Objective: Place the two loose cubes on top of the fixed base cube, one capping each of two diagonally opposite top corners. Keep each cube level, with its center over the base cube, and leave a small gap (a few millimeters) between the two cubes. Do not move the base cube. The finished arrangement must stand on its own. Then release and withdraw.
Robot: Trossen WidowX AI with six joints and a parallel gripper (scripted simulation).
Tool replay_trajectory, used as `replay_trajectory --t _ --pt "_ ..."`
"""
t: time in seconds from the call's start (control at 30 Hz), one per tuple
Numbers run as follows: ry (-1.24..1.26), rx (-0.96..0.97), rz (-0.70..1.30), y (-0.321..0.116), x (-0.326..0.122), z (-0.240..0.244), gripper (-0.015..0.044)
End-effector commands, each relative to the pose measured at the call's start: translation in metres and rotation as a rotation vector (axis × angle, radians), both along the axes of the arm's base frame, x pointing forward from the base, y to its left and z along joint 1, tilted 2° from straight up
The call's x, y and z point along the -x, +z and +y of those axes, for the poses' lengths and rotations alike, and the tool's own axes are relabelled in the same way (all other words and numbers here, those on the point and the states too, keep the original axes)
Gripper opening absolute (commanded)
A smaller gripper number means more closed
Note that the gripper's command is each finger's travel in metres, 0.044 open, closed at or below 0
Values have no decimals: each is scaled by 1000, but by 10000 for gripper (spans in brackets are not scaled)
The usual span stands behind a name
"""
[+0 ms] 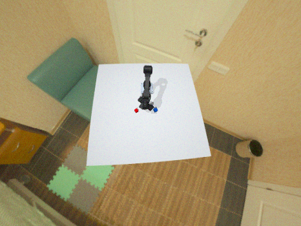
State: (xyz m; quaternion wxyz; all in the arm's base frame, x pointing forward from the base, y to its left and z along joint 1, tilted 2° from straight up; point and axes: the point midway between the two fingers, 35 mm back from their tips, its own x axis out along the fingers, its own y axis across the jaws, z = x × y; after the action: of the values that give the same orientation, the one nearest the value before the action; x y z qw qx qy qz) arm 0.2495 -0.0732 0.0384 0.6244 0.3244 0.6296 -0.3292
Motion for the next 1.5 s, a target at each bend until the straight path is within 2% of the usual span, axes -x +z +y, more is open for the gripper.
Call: replay_trajectory --t 0.0,0.37,0.57,0.77,1.47 --pt "-4 -8 4 -8 2 2 265" --pt "-4 -8 4 -24 3 2 265" --pt "-4 -8 4 -24 3 2 107" --pt "-4 -8 4 -19 2 2 105" --pt "-4 -7 4 46 -4 0 105"
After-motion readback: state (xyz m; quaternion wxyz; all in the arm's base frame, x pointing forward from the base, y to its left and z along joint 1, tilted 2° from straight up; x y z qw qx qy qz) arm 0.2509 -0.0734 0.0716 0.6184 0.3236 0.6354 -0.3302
